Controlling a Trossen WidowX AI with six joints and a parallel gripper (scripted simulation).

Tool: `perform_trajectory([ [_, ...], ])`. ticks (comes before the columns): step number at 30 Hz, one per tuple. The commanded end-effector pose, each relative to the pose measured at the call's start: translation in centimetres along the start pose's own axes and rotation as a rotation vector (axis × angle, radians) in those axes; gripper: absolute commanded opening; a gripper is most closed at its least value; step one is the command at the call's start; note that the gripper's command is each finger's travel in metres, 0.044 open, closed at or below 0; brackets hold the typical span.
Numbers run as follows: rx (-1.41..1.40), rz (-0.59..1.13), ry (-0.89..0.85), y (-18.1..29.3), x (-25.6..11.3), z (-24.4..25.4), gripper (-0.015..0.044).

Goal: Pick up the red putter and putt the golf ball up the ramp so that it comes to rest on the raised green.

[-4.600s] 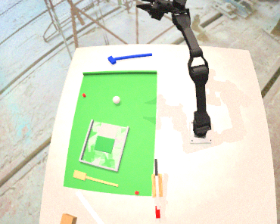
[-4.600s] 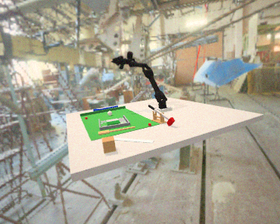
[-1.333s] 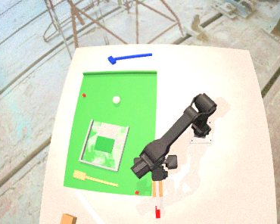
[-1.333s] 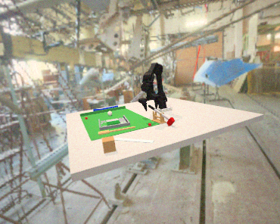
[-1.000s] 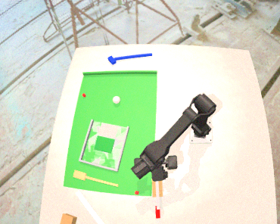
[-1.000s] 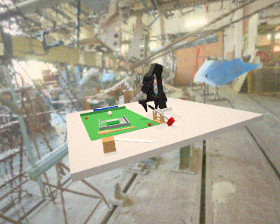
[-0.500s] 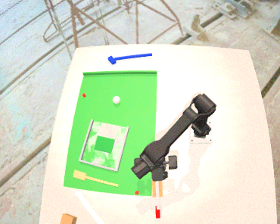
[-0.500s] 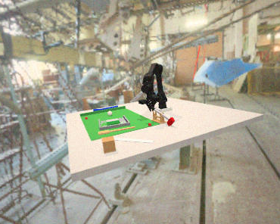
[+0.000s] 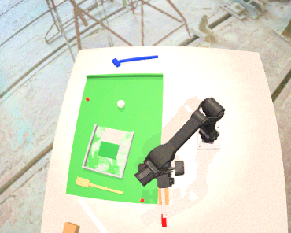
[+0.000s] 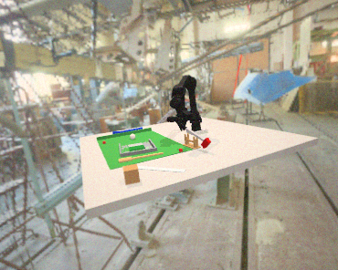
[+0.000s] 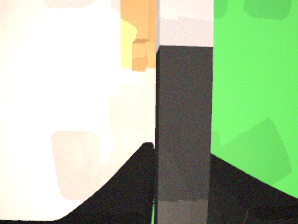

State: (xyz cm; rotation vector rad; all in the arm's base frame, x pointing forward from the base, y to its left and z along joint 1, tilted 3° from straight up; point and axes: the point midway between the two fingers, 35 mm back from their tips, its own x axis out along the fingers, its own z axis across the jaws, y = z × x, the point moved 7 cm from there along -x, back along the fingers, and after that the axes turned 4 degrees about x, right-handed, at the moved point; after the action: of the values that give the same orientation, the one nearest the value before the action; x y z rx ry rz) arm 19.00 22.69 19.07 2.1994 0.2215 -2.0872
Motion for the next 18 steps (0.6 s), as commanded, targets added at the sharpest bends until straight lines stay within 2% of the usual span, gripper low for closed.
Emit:
perform_trajectory([
  [1, 0.001, -0.011, 0.009, -0.1, -1.9, -0.1, 0.0000],
  [13, 0.001, -0.011, 0.009, 0.1, -7.3, 0.2, 0.0000],
  [18, 0.030, -0.003, 0.006, 0.6, -6.6, -0.4, 0.0000],
])
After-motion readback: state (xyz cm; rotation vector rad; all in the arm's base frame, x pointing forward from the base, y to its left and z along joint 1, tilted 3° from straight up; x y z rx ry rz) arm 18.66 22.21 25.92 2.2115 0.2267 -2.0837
